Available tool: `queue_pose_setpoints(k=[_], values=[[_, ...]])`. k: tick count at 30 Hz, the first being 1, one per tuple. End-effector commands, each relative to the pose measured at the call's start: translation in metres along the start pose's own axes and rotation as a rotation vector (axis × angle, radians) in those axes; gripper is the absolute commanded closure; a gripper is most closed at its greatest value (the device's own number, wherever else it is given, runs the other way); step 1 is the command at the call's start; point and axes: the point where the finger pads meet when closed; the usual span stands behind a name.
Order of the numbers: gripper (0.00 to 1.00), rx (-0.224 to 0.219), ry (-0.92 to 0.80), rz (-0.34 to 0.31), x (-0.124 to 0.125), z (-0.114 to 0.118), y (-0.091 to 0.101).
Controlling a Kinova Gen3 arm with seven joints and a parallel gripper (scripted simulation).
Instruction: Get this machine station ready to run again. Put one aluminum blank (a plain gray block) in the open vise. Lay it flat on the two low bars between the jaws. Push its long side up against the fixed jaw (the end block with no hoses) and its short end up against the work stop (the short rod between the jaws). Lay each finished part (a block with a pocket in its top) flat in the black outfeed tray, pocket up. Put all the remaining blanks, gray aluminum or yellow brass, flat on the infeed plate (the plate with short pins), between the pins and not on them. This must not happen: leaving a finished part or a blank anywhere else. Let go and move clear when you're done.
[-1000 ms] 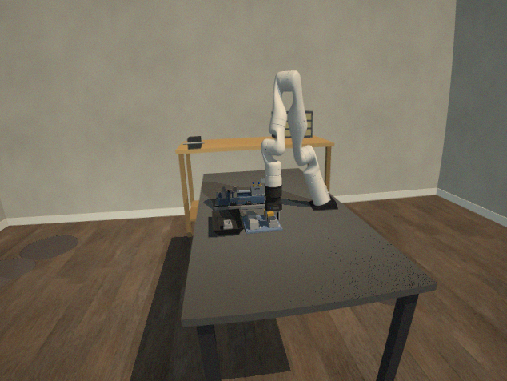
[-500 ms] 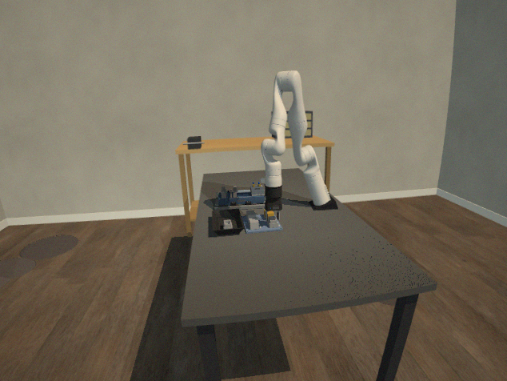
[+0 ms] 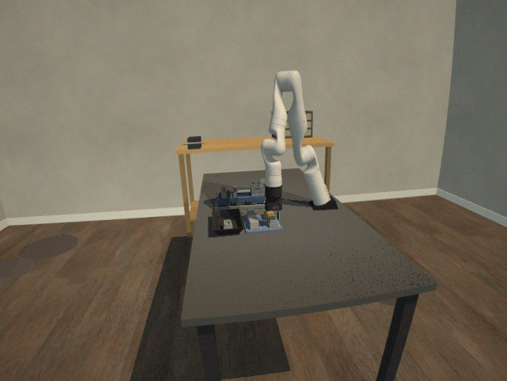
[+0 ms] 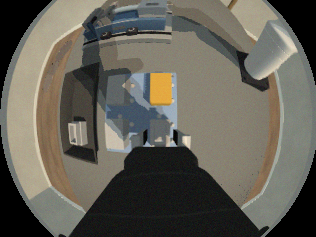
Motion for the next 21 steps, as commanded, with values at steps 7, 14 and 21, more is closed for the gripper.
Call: queue_pose_setpoints(k=[7, 14, 21], values=[[1.00, 0.000, 0.000, -0.001, -0.0004, -0.0001, 0.0002], [1.00, 0.000, 0.000, -0.001, -0.0004, -0.0001, 0.0002], [1.00, 0.000, 0.000, -0.001, -0.0004, -0.0001, 0.0002]])
Point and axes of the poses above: the point where the finger pads meet when closed, its own y axis back along the fingers, its own z axis across the jaws, x = y × z, and after that the axes turned 15 degrees about -y, right-handed
